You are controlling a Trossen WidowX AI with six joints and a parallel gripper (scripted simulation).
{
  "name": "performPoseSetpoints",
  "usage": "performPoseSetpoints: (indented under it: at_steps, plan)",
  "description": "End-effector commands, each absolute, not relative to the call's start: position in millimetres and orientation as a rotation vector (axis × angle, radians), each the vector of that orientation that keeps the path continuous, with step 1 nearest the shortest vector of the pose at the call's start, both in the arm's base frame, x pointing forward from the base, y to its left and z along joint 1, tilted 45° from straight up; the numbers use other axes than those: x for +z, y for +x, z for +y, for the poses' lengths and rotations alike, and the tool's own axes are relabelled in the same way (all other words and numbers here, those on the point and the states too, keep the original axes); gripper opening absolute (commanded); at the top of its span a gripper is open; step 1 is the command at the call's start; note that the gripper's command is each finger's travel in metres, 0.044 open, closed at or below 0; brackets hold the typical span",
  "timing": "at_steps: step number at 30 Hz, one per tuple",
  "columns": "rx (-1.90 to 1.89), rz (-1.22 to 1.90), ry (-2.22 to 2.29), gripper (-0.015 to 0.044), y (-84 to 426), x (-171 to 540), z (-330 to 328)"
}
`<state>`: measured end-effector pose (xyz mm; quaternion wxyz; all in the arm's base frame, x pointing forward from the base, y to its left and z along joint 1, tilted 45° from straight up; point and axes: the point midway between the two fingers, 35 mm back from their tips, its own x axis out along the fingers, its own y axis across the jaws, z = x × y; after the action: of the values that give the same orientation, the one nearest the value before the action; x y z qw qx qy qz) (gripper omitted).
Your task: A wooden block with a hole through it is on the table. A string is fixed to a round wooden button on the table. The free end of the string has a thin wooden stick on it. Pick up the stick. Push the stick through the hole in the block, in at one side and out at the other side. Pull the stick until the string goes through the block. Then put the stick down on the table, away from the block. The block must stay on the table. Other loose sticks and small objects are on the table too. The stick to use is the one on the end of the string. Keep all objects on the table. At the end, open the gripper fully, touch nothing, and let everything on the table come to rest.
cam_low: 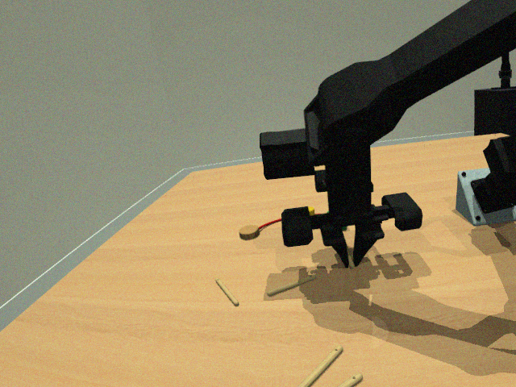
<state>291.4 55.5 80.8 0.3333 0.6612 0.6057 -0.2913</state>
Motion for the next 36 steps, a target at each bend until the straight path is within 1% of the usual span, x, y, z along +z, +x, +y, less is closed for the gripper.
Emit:
performPoseSetpoints:
  at_steps: [1, 4, 9, 15, 21, 24, 27, 36]
  plan:
    - [-0.764, 1.584, 1.727, 0.0131, 291, 81, 56]
    - [-0.765, 1.582, 1.725, 0.0210, 291, 88, 48]
    - [-0.764, 1.579, 1.724, 0.0210, 285, 135, 1]
    - [-0.764, 1.579, 1.725, 0.0210, 285, 137, -1]
    - [-0.769, 1.577, 1.734, 0.0368, 286, 133, 2]
    - [-0.767, 1.577, 1.731, 0.0440, 285, 144, -8]
    - [-0.768, 1.579, 1.729, 0.0440, 283, 155, -18]
    - [-0.770, 1.577, 1.737, 0.0440, 283, 152, -16]
